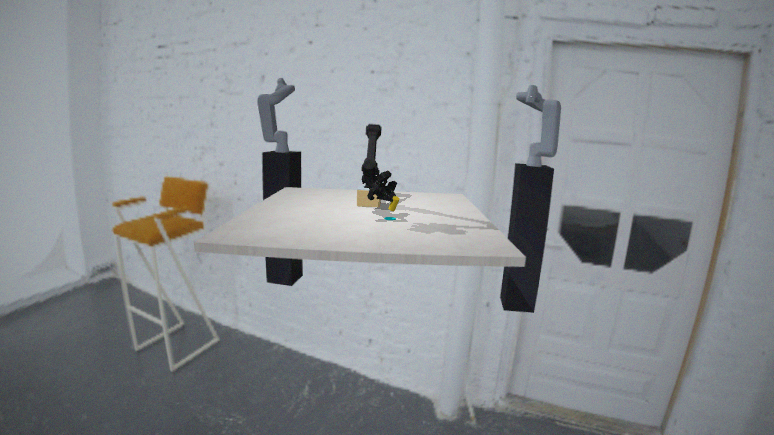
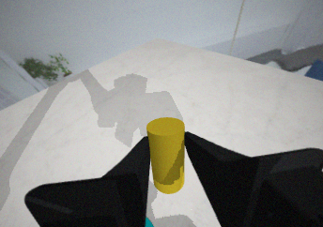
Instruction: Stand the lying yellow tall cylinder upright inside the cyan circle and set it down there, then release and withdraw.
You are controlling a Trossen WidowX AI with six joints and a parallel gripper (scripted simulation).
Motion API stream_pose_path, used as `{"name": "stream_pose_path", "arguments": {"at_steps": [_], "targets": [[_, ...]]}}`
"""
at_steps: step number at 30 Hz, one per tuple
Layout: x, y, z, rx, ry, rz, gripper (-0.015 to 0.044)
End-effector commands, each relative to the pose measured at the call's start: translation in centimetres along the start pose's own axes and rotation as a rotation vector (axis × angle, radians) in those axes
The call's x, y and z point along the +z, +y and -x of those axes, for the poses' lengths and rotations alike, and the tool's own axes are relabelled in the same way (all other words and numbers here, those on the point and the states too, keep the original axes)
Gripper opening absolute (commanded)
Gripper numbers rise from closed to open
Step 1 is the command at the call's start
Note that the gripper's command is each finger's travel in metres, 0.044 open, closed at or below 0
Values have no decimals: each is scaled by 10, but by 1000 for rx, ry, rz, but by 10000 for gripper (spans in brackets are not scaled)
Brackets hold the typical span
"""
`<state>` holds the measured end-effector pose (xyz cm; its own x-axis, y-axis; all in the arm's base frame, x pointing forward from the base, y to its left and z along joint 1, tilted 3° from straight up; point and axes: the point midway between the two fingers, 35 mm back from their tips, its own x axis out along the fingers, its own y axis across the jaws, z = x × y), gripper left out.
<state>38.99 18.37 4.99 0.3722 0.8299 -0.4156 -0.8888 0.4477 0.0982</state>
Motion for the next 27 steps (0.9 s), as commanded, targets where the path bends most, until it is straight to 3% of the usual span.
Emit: {"name": "stream_pose_path", "arguments": {"at_steps": [1, 27], "targets": [[-1, 2, 2, 10, -21, -6, 105], [-2, 9, 19, 52, -148, 18, 105]]}}
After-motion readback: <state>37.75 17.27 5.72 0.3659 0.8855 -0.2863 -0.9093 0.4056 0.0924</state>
